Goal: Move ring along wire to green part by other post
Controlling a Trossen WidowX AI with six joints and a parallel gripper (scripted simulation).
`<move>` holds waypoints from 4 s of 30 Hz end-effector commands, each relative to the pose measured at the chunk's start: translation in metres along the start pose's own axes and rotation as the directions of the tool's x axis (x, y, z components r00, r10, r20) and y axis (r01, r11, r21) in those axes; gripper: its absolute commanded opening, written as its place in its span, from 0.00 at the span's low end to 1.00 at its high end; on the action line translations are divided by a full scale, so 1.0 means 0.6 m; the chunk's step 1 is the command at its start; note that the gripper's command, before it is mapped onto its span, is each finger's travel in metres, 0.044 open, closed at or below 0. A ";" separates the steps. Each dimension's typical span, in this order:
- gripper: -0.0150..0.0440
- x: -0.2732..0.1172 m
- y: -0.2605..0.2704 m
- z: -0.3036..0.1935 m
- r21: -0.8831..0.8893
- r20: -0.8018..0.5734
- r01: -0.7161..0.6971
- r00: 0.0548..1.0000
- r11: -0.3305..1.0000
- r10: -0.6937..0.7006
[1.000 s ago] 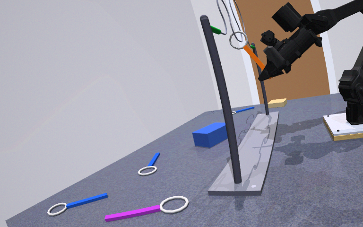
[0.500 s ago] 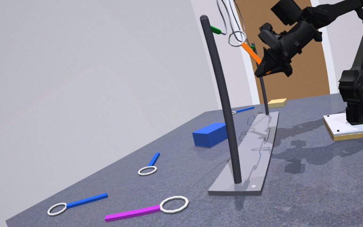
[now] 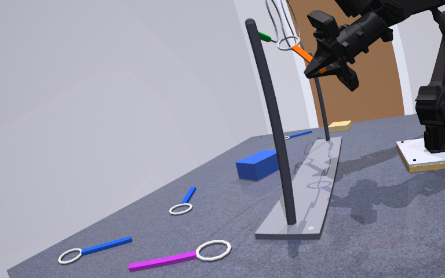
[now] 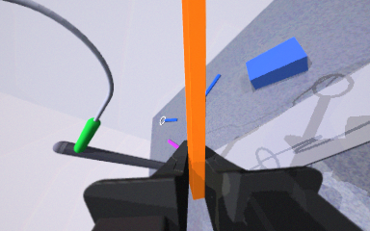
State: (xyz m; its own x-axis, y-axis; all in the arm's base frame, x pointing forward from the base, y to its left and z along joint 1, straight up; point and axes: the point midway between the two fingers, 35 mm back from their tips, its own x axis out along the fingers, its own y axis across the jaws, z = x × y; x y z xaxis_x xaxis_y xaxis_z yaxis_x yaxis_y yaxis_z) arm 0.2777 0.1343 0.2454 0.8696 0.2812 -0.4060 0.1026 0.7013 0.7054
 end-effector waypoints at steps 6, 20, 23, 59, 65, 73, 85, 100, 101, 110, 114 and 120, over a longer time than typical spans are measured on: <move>0.00 -0.007 0.057 0.005 0.191 -0.015 -0.105 0.994 0.976 0.110; 0.00 -0.034 0.135 0.035 0.474 0.008 -0.249 0.960 0.844 0.279; 0.00 -0.041 0.149 0.045 0.527 0.019 -0.275 0.950 0.804 0.312; 0.00 -0.094 0.215 0.123 0.733 0.094 -0.363 0.892 0.575 0.443; 0.00 -0.091 0.211 0.118 0.682 0.070 -0.343 0.909 0.645 0.410; 0.00 -0.084 0.200 0.108 0.582 0.035 -0.300 0.938 0.756 0.346; 0.00 -0.073 0.177 0.094 0.386 -0.003 -0.207 0.974 0.899 0.226; 0.00 -0.063 0.142 0.084 0.105 -0.008 -0.059 0.998 0.993 0.061; 0.00 -0.062 0.139 0.084 0.085 -0.007 -0.049 0.999 0.995 0.050; 0.00 -0.059 0.117 0.083 -0.088 0.015 0.050 0.999 0.995 -0.049; 0.00 -0.058 0.107 0.084 -0.164 0.031 0.094 0.995 0.982 -0.091; 0.00 -0.058 0.092 0.088 -0.274 0.060 0.161 0.987 0.948 -0.151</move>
State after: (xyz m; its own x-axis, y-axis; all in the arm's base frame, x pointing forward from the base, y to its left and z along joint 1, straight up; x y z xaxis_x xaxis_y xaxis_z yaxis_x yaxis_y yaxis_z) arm 0.2765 0.1311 0.3319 0.8728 0.1664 -0.4588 0.1027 0.8564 0.5060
